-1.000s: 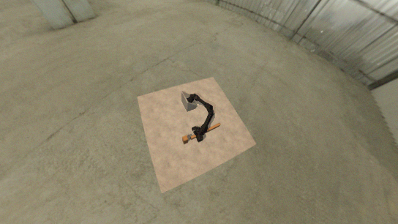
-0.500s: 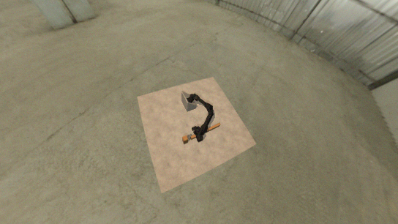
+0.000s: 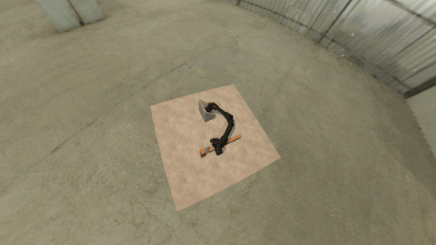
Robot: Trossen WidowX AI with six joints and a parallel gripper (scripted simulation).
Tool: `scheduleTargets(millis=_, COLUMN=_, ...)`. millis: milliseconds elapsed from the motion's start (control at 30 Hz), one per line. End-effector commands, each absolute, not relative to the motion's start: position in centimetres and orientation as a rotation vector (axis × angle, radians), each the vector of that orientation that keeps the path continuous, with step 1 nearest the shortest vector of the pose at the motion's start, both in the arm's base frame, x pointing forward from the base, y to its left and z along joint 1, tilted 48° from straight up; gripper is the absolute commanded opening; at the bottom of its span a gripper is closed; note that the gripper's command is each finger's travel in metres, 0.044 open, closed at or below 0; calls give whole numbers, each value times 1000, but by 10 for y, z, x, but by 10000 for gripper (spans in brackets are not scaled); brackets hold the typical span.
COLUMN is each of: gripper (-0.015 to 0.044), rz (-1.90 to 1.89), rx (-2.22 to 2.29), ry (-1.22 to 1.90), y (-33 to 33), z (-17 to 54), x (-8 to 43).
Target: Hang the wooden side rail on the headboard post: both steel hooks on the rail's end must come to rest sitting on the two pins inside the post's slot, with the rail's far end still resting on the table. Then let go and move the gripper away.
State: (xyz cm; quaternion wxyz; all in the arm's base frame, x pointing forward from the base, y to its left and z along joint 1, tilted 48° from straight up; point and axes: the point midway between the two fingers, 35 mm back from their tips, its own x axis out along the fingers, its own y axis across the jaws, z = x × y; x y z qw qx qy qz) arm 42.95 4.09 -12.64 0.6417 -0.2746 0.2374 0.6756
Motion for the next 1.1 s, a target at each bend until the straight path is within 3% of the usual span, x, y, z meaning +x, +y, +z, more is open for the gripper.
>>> scheduleTargets(millis=0, gripper=0, rz=1526, rx=-635, ry=530, y=34, z=-122, x=433)
scheduleTargets(millis=1067, gripper=0, rz=1526, rx=-635, ry=531, y=30, z=-119, x=433)
